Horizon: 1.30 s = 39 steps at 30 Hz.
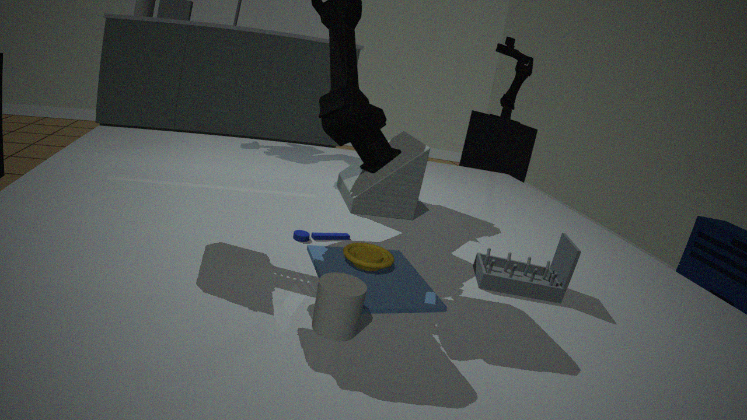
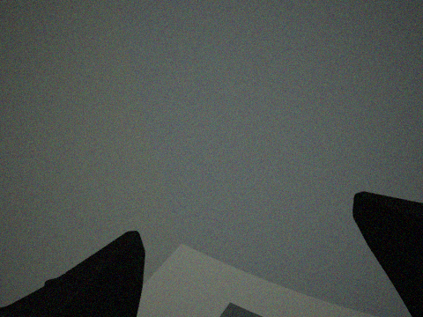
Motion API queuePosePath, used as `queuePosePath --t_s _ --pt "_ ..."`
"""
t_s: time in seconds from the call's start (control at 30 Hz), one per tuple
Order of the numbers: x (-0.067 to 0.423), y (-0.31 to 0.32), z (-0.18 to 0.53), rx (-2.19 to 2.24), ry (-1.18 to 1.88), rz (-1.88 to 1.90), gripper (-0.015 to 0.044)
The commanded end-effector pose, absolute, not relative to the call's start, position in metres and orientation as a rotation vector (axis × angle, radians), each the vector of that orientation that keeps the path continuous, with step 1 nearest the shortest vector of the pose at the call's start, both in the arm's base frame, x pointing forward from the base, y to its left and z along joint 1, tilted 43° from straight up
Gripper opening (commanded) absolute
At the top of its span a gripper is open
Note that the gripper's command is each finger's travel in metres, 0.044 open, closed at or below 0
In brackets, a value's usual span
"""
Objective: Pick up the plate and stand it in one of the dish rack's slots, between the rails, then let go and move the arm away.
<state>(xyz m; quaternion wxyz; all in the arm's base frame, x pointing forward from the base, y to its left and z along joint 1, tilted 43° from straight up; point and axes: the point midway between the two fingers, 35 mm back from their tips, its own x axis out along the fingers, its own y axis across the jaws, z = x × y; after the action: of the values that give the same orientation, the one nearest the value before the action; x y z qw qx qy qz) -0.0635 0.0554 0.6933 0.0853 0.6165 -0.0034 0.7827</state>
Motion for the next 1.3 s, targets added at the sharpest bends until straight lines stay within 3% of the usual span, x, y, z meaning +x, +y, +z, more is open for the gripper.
queuePosePath --t_s 0.0,0.37,1.27 --pt "-0.063 0.055 0.693 1.841 -0.009 2.335 0.0400" --pt "-0.034 0.012 0.697 2.072 0.044 2.404 0.0400" --pt "0.138 -0.135 0.642 3.081 0.097 2.571 0.0400"
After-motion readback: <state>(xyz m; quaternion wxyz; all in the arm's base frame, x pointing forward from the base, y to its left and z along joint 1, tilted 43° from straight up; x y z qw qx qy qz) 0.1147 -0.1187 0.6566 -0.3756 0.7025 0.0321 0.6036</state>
